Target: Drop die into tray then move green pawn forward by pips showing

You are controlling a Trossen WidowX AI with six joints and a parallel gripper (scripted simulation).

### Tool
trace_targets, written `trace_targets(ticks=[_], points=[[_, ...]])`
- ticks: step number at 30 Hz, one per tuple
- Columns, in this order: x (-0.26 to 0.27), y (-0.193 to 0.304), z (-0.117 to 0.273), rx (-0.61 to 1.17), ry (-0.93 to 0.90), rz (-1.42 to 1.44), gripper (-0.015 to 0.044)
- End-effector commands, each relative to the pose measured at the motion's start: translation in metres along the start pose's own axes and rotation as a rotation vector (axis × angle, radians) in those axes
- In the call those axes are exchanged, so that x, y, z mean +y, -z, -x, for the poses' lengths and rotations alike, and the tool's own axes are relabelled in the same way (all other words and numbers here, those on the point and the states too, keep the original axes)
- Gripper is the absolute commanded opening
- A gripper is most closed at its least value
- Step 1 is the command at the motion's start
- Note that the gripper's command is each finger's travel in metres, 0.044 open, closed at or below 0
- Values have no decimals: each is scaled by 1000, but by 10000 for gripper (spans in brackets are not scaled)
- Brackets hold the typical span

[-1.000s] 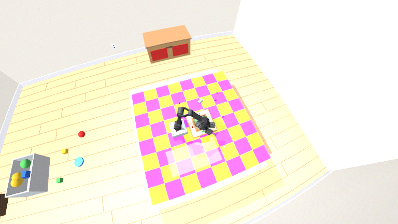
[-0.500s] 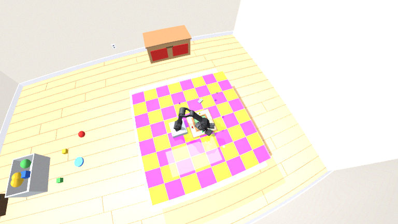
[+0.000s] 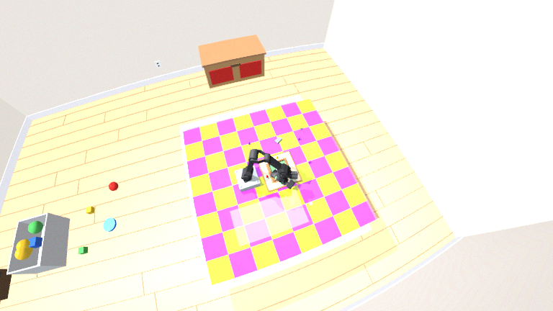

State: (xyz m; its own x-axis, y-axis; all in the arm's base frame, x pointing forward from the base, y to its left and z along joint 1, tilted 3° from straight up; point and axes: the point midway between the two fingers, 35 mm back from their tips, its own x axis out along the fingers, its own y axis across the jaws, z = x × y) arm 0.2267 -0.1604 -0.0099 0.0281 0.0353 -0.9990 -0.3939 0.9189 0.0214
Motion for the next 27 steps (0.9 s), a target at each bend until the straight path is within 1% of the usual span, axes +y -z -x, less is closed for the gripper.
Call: trace_targets(ticks=[1,4,13,22,27], points=[[0,1,-1,3,1,-3,0],[-2,-1,8,3,1,-3,0],[-9,-4,64,3,3,-3,0],[-3,-1,123,3,2,-3,0],[-3,-1,127,3,2,-3,0]])
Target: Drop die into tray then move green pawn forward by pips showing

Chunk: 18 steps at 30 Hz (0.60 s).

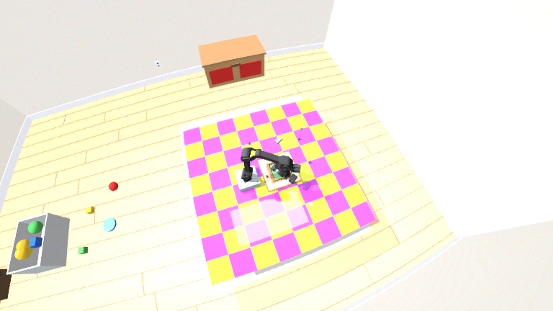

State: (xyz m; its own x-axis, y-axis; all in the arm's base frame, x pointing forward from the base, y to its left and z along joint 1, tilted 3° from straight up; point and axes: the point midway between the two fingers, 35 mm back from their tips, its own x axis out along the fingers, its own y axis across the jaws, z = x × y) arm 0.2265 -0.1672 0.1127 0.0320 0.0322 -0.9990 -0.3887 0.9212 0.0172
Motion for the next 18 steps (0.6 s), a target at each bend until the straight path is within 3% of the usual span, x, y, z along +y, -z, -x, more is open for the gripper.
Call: trace_targets(ticks=[1,18], points=[[0,-2,3,6,-2,3,0],[7,-111,-35,-5,-2,3,0]])
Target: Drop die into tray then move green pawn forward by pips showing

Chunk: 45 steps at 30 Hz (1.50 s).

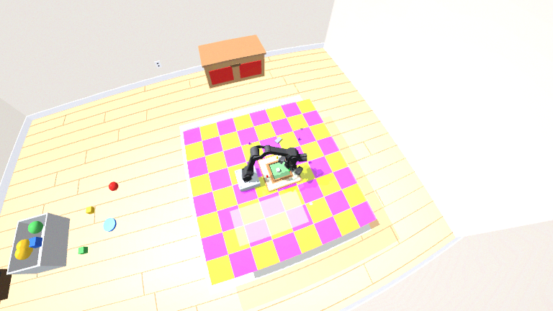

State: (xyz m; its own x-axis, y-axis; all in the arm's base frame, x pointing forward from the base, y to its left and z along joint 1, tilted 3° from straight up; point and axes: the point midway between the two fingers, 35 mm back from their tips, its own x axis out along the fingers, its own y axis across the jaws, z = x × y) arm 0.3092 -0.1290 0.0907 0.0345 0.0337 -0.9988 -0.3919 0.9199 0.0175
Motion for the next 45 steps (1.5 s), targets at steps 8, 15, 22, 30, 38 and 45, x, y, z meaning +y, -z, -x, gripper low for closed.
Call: trace_targets(ticks=[8,15,22,30,38,45], points=[[24,-73,-33,-7,-4,0,0],[37,-95,-44,-10,-6,0,0],[37,-96,-70,-10,-6,0,0],[37,-95,-80,-10,-7,0,0],[37,-95,-89,-10,-7,0,0],[36,-97,-90,-17,2,3,26]])
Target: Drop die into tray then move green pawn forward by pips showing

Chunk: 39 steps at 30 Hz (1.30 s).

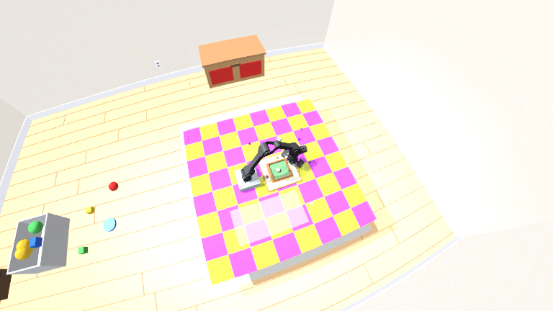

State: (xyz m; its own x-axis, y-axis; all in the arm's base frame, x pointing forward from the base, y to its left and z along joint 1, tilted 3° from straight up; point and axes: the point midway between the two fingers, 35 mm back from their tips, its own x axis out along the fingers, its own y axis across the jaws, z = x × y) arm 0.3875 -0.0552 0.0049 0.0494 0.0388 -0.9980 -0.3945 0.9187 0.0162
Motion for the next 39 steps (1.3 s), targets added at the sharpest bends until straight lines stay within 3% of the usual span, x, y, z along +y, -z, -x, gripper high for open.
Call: trace_targets(ticks=[1,9,13,16,20,32,33,39], points=[[0,0,1,-1,1,0,53],[0,0,4,-1,0,0,263],[-1,-1,48,5,-7,-3,368],[-1,-1,50,6,-7,-3,440],[2,6,57,7,-7,-26,440],[68,133,128,21,-9,-422,440],[47,98,121,5,1,-321,440],[47,98,121,5,1,-321,440]])
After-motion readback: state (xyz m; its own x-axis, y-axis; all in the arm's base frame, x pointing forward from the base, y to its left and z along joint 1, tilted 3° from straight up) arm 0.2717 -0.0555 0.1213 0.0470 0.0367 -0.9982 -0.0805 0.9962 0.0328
